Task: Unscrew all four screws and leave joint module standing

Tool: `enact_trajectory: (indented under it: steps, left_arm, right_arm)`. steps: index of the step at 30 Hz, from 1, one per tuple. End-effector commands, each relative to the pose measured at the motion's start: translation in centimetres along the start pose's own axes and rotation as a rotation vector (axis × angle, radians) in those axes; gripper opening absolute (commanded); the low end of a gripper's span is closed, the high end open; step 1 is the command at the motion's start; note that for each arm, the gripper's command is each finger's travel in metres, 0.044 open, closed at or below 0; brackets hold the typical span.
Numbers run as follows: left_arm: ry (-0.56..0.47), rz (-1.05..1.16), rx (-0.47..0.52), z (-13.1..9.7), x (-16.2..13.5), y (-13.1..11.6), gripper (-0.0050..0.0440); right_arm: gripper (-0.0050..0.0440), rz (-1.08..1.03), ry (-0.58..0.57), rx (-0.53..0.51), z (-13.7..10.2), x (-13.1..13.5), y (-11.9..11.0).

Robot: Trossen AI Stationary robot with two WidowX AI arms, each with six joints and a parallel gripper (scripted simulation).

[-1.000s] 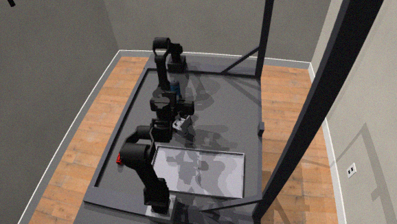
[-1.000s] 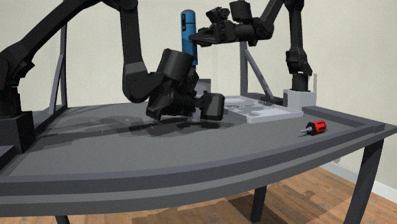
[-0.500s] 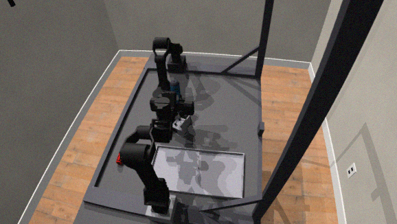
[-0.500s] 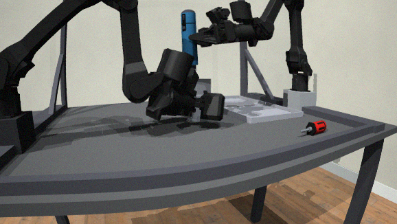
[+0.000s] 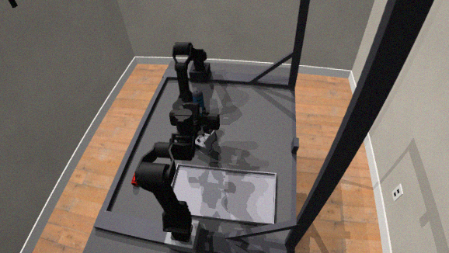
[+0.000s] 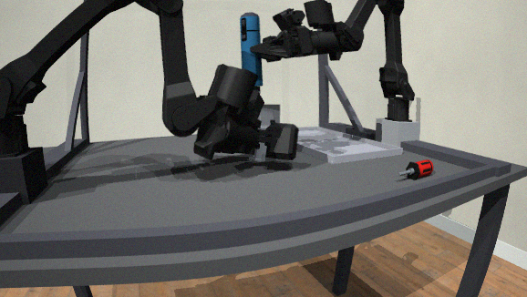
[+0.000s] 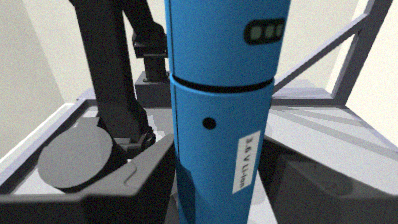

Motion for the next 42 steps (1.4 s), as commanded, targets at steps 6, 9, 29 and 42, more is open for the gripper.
enact_trajectory:
  steps: [6, 9, 29, 42]
  left_arm:
    - [0.006, -0.001, -0.022, -0.3, 0.0, 2.3, 0.0161]
    - [0.007, -0.002, -0.011, -0.4, 0.0, 1.9, 0.0161]
    - [0.006, -0.001, -0.002, -0.3, 0.0, 1.6, 0.0161]
    - [0.006, -0.001, -0.002, -0.3, 0.0, 1.6, 0.0161]
  right_arm:
    - [0.0241, -0.023, -0.009, -0.028, 0.0, -0.5, 1.3]
    - [0.0241, -0.023, -0.009, -0.028, 0.0, -0.5, 1.3]
    - [0.04, -0.033, -0.01, -0.034, -1.8, -0.5, 1.7]
    - [0.0328, 0.007, -0.026, -0.018, -5.8, -0.8, 1.3]
Point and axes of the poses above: on each arm, the point midway between the two fingers, 35 mm back from their tips, its own z axis out along the fingers, its own x axis across the jaws, y = z × x, the point moved 7 cm from there along -z, back along the fingers, and after that the axes turned 4 degrees about -z, right-handed, at the moved point
